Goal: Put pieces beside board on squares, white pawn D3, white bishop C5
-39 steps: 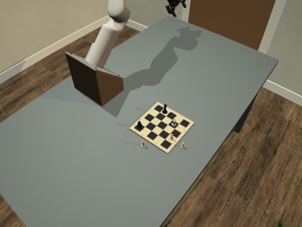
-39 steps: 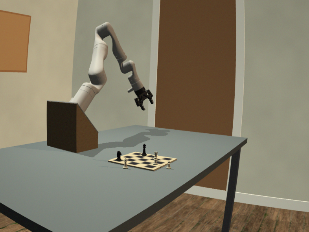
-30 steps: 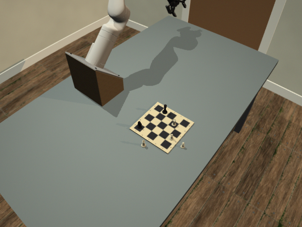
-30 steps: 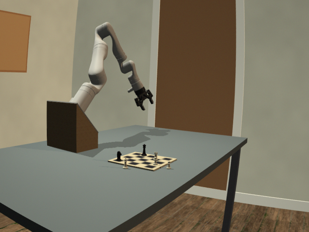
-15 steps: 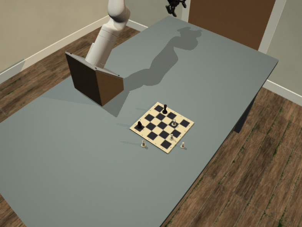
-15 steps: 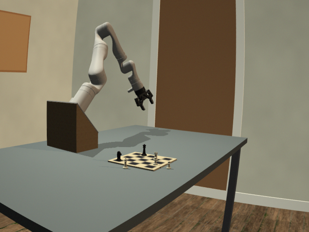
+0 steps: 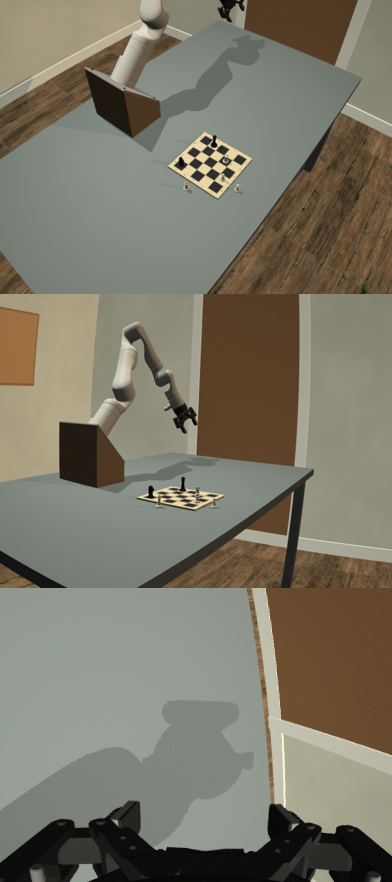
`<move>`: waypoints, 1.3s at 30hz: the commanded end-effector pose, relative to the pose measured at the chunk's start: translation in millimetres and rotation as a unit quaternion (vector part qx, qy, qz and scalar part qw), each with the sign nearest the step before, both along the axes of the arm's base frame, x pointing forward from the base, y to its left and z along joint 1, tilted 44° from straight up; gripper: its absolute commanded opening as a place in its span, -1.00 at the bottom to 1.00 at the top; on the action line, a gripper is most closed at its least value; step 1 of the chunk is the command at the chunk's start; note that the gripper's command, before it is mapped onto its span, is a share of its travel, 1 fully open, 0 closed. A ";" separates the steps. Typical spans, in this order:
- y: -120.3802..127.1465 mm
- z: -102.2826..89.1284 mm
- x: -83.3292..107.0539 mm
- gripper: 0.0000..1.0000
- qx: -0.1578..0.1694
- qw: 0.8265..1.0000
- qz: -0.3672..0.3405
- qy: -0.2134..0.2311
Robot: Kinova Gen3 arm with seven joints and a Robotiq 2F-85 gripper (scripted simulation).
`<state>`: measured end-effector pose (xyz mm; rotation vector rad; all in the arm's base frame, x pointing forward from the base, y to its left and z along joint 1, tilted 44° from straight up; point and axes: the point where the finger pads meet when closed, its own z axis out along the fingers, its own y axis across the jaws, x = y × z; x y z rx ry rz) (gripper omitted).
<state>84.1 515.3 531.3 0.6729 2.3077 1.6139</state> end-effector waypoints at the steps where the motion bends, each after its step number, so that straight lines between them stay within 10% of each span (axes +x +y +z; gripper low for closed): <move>1: -2.2 0.5 8.5 1.00 -0.003 1.000 -0.003 0.001; 14: -21.8 -0.5 63.0 1.00 -0.038 0.999 -0.024 -0.016; 39: -136.1 -56.7 254.0 1.00 -0.220 0.973 -0.062 -0.042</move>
